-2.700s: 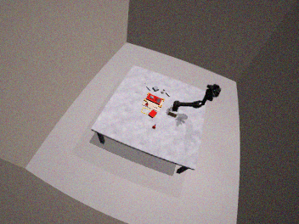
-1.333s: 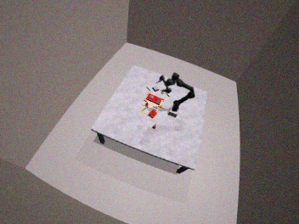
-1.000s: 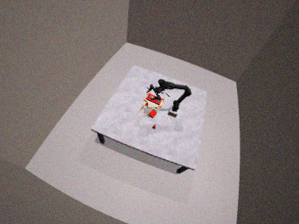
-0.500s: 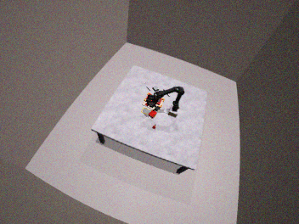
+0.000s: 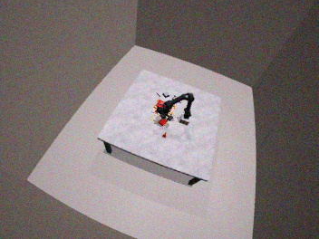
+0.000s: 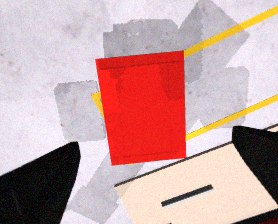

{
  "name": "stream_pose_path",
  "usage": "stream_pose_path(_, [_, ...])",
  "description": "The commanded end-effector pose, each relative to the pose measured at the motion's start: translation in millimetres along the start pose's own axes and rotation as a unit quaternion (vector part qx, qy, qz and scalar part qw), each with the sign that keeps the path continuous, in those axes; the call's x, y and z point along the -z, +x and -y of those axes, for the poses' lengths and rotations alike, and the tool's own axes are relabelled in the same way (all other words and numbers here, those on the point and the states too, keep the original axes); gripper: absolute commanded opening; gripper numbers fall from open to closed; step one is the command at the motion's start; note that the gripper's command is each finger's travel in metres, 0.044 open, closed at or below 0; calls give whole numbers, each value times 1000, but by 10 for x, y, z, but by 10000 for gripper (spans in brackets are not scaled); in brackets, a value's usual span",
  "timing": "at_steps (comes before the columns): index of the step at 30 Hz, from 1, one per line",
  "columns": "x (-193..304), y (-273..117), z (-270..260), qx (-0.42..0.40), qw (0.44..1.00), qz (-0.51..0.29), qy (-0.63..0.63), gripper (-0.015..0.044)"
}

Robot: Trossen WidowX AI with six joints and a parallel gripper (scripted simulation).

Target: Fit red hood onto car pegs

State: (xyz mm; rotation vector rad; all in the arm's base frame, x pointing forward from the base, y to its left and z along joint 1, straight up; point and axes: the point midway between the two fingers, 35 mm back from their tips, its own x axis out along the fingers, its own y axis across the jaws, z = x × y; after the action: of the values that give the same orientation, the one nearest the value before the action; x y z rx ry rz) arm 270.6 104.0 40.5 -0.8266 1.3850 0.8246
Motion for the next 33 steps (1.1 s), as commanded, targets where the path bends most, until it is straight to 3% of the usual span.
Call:
stream_pose_path(1, [11,45,-5,0,1000,-4,-2,440])
stream_pose_path(33, [-3,364,-12,0,1000,-4,-2,440])
